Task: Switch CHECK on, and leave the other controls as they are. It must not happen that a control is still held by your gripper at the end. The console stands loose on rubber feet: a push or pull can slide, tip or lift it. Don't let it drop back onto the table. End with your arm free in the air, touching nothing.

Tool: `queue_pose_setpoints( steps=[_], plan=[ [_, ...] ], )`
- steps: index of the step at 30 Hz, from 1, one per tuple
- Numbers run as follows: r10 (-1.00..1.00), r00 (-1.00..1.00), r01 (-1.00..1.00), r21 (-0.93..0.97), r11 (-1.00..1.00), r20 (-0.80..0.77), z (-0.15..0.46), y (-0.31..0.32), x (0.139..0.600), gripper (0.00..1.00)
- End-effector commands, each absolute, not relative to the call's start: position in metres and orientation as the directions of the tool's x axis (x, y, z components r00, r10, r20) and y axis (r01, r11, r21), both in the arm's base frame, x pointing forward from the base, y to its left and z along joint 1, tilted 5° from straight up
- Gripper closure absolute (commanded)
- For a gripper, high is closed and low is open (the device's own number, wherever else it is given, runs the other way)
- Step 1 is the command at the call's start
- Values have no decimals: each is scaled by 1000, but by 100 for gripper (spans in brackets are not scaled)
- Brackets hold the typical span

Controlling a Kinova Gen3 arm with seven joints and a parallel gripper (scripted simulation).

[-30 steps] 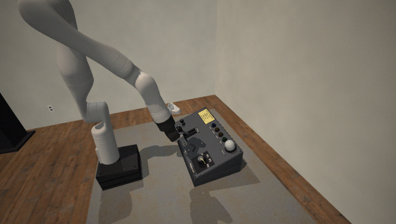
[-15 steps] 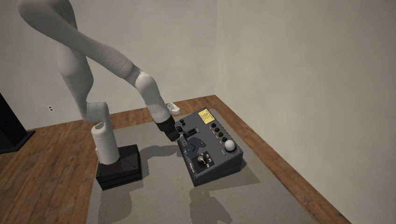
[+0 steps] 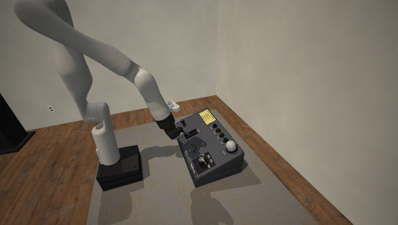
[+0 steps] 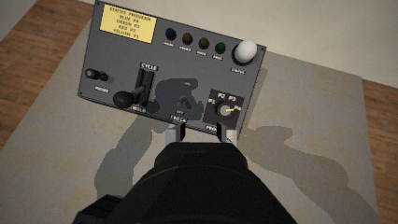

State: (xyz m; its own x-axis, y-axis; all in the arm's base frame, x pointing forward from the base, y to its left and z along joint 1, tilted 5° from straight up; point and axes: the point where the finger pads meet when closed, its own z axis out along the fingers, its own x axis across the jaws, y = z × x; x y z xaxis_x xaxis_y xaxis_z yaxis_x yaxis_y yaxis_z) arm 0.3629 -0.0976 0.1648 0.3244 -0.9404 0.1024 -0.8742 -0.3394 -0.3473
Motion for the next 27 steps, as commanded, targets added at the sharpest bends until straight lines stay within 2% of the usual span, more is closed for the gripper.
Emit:
queue_pose_setpoints(
  steps=[1, 27],
  plan=[
    [-947, 303, -880, -349, -322, 108, 170, -106, 360, 0],
    [-947, 303, -880, -349, -322, 108, 218, -109, 340, 0]
  ],
)
